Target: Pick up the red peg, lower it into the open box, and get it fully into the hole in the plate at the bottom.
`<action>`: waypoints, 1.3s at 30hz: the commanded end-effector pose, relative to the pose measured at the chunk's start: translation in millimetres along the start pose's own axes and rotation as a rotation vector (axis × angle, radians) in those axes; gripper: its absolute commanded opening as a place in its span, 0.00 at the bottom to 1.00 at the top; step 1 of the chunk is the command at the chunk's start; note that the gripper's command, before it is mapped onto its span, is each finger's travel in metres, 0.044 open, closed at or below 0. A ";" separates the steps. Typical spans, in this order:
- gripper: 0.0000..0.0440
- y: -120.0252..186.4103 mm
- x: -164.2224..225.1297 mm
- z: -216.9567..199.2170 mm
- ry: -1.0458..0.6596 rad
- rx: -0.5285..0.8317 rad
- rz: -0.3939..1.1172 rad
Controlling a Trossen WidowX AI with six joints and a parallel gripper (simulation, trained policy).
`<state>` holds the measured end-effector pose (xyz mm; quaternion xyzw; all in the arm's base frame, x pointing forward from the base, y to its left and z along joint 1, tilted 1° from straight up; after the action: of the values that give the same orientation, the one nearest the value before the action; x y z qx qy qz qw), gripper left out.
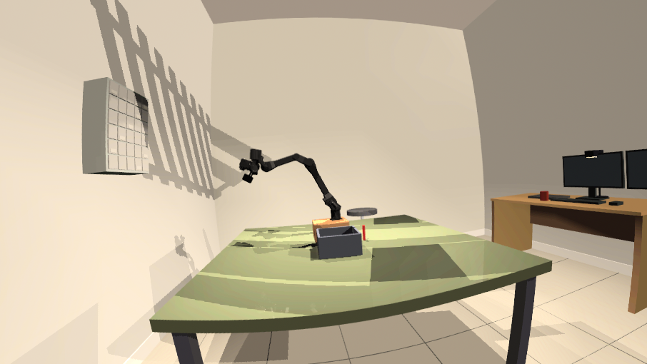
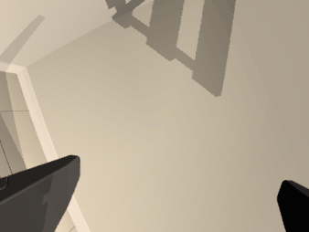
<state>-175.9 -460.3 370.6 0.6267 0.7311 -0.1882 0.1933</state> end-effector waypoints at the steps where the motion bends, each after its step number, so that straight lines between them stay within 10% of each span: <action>1: 1.00 26.6 -4.6 43.5 0.083 -0.083 -0.077; 21: 1.00 231.6 23.2 184.5 0.399 -0.562 -0.450; 39: 1.00 445.9 130.6 164.7 0.532 -1.020 -0.664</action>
<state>233.5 -399.0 151.4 0.2426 0.9104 0.2655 0.2047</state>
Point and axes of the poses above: the point midway between the two fingers, 35 mm back from their tips, its own y axis back along the fingers, its own z axis across the jaws, x = y × z, the point moved 1 cm from there along y, back along the fingers, and after that the axes turned 2 degrees about y, right-handed, at the moved point
